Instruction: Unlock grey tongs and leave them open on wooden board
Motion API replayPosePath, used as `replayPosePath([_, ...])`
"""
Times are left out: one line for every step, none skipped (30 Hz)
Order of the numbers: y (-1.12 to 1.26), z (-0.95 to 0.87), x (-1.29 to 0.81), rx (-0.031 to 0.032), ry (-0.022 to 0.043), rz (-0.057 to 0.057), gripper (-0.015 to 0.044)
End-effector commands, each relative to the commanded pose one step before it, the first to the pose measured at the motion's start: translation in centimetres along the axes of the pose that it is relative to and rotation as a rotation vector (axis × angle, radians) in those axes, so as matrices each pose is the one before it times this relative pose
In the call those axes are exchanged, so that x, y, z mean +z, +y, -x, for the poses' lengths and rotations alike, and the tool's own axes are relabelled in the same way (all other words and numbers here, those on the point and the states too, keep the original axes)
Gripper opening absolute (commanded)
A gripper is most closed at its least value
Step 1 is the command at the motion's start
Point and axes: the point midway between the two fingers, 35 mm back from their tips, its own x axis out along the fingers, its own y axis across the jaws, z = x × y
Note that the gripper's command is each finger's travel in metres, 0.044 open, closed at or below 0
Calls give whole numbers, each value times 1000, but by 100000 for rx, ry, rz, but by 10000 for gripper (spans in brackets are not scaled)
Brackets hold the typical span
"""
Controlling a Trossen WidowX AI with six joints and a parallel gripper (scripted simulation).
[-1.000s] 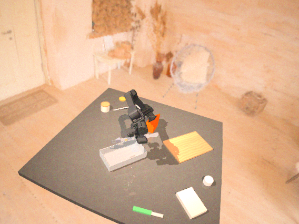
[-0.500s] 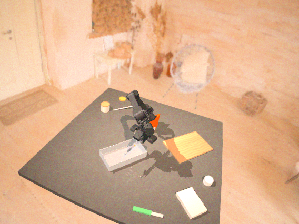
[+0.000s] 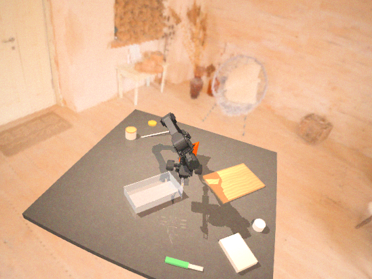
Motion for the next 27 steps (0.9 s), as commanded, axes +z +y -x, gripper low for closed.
replayPosePath([998,312,85,490,-965,14196,-150])
replayPosePath([213,1,21,7,-8,3894,-150])
replayPosePath([205,0,21,-5,-13,3889,-150])
replayPosePath([202,0,35,15,6,3880,-150])
replayPosePath([201,-1,41,15,6,3879,-150])
replayPosePath([199,-1,48,14,7,3879,-150])
replayPosePath([198,-1,55,14,7,3879,-150])
replayPosePath([196,-2,61,13,7,3878,-150])
replayPosePath([197,-3,70,22,-1,3875,-150])
replayPosePath([191,-3,74,12,9,3878,-150])
replayPosePath([188,-3,81,11,9,3878,-150])
replayPosePath([185,-3,87,11,10,3877,-150])
replayPosePath([182,-4,93,11,10,3877,-150])
replayPosePath([179,-4,99,11,11,3877,-150])
replayPosePath([175,-5,105,10,12,3876,-150])
replayPosePath([171,-5,111,10,13,3876,-150])
replayPosePath([170,-7,116,11,19,3882,-150])
replayPosePath([163,-6,122,10,14,3875,-150])
replayPosePath([159,-6,127,10,15,3875,-150])
replayPosePath([155,-7,133,11,15,3874,-150])
replayPosePath([150,-7,138,11,16,3874,-150])
replayPosePath([145,-7,143,9,16,3874,-150])
replayPosePath([140,-8,147,11,18,3873,-150])
replayPosePath([146,-7,158,15,18,3895,-150])
replayPosePath([129,-9,156,12,19,3872,-150])
replayPosePath([125,-9,161,13,18,3872,-150])
replayPosePath([118,-10,164,13,21,3871,-150])
